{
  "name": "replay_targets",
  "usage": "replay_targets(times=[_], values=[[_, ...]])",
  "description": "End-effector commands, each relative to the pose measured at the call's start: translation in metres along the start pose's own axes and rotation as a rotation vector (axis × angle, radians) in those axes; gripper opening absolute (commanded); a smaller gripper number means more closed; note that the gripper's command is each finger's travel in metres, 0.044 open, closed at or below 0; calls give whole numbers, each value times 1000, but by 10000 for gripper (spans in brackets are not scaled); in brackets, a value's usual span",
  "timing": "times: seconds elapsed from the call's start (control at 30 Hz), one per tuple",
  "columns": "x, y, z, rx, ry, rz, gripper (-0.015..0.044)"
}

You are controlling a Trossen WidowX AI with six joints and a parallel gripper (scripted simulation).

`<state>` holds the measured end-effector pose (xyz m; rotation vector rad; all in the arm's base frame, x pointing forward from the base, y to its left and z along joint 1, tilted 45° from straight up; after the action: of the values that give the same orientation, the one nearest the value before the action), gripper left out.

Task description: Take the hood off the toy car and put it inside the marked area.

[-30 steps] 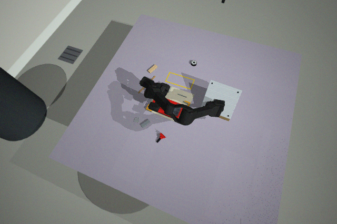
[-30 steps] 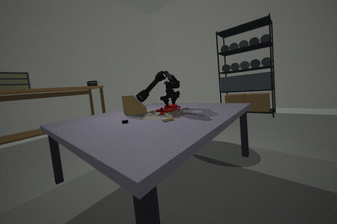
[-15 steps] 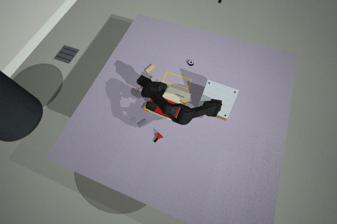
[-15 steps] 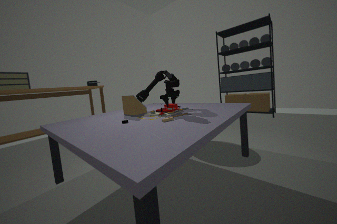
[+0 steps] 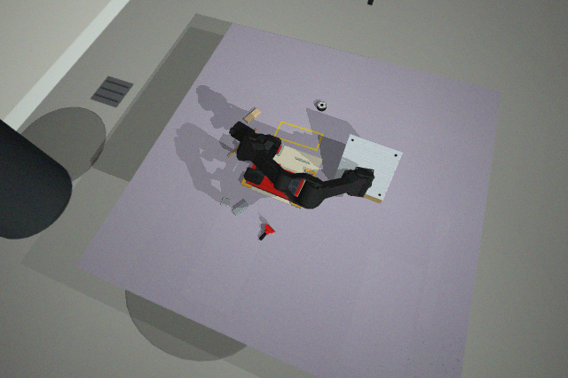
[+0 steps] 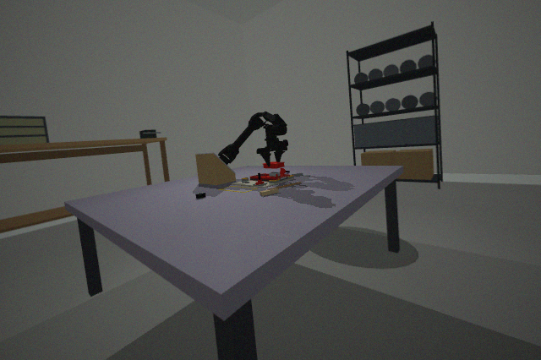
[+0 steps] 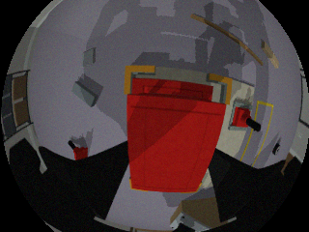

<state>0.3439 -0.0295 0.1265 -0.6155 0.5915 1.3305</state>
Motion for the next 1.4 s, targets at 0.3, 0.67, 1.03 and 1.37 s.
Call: replay_targets(times=[0.3,0.67,1.03,1.37], values=[[-23,-2,-38,3,17,-11,0],[-30,10,-127,5,35,-11,0],[-31,44,-210,-1,25,-9,0],[-28,54,-227,-3,19,-9,0]])
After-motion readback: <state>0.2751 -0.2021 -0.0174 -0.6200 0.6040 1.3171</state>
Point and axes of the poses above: the point midway between the two fingers, 35 mm back from their tips, its own x axis out along the fingers, its own z axis across the jaws, y = z × x, the point moved 3 cm from there along -x, back along the fingers, and after that the axes turned 4 degrees about -x, right-handed, at the moved point
